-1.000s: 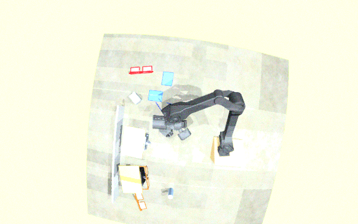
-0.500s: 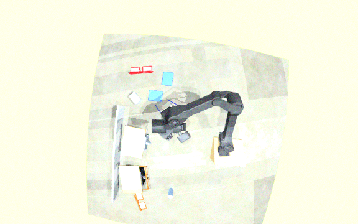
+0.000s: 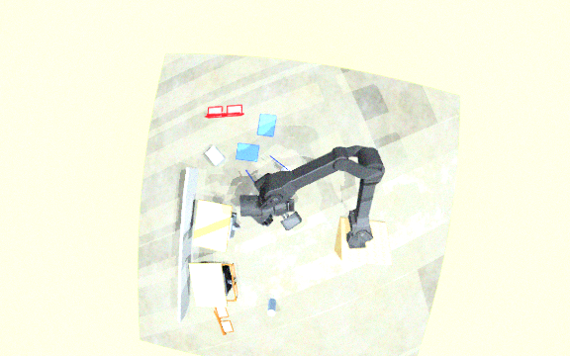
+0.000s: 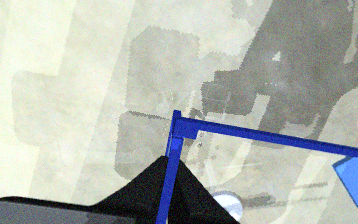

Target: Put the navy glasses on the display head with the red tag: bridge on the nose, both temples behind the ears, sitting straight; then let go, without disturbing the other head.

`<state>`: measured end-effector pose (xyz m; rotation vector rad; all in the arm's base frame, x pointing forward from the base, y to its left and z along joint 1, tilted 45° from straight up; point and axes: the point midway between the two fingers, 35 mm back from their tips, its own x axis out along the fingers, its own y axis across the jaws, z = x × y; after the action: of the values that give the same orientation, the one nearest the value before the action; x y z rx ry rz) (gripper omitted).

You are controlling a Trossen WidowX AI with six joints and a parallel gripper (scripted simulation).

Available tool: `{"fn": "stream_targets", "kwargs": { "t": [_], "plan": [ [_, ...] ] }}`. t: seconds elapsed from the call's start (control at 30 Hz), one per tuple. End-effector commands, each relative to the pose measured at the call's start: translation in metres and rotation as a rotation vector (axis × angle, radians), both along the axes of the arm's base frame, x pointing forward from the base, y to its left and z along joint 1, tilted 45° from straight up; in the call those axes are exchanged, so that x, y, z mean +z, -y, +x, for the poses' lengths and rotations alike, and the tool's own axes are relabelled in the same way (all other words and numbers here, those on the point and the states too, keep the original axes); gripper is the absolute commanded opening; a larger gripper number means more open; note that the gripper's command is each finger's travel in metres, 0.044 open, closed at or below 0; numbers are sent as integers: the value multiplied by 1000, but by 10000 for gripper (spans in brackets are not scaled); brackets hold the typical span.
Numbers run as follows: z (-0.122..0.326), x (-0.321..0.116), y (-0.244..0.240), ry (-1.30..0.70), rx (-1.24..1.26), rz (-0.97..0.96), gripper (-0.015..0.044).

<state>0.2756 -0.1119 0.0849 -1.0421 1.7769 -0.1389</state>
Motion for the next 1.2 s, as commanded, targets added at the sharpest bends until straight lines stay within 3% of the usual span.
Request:
{"fn": "stream_targets", "kwargs": {
  "t": [0.0, 1.17],
  "plan": [
    [2, -2, -3, 5, 0, 4, 0],
    [13, -12, -12, 5, -1, 4, 0]
  ]
}}
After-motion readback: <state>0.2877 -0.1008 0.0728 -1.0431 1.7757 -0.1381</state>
